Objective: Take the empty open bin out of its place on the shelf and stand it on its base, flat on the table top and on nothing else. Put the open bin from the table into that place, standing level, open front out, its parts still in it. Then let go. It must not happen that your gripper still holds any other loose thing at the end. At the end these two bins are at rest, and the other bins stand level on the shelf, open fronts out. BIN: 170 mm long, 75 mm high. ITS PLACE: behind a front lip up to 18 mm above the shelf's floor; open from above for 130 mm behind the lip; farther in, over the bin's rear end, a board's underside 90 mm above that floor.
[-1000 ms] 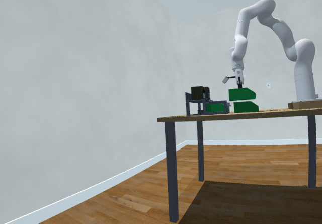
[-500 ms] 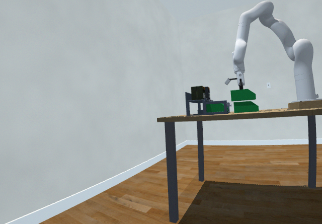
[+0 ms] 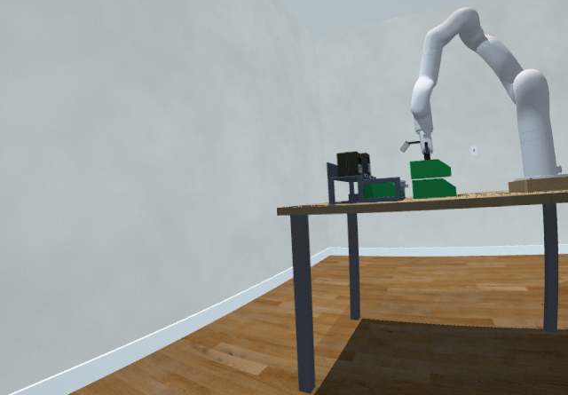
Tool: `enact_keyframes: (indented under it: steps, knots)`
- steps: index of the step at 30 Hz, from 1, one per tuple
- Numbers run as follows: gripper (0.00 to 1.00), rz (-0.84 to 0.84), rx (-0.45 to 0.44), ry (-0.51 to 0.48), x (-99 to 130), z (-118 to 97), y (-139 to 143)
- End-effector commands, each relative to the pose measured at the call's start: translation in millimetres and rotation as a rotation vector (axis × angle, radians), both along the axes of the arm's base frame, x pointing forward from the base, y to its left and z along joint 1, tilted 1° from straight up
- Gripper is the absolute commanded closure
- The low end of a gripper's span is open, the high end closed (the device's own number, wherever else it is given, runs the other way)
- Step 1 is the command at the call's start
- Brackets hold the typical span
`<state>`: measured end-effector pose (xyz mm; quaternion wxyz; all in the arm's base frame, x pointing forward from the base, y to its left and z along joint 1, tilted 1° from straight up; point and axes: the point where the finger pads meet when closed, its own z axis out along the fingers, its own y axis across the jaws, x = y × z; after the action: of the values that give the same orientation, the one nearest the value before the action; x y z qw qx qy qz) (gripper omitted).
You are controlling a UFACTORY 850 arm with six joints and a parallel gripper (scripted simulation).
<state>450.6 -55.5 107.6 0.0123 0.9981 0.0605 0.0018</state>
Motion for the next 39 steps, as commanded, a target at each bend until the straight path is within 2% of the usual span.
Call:
enact_keyframes:
  steps: [1,11,29,39]
  knots:
    - [1.0,0.003,0.011,-0.001,3,1,-35]
    - [1.0,0.003,0.011,-0.001,3,1,-51]
    - [1.0,0.003,0.011,-0.001,3,1,-52]
    - [1.0,0.003,0.011,-0.001,3,-8,-52]
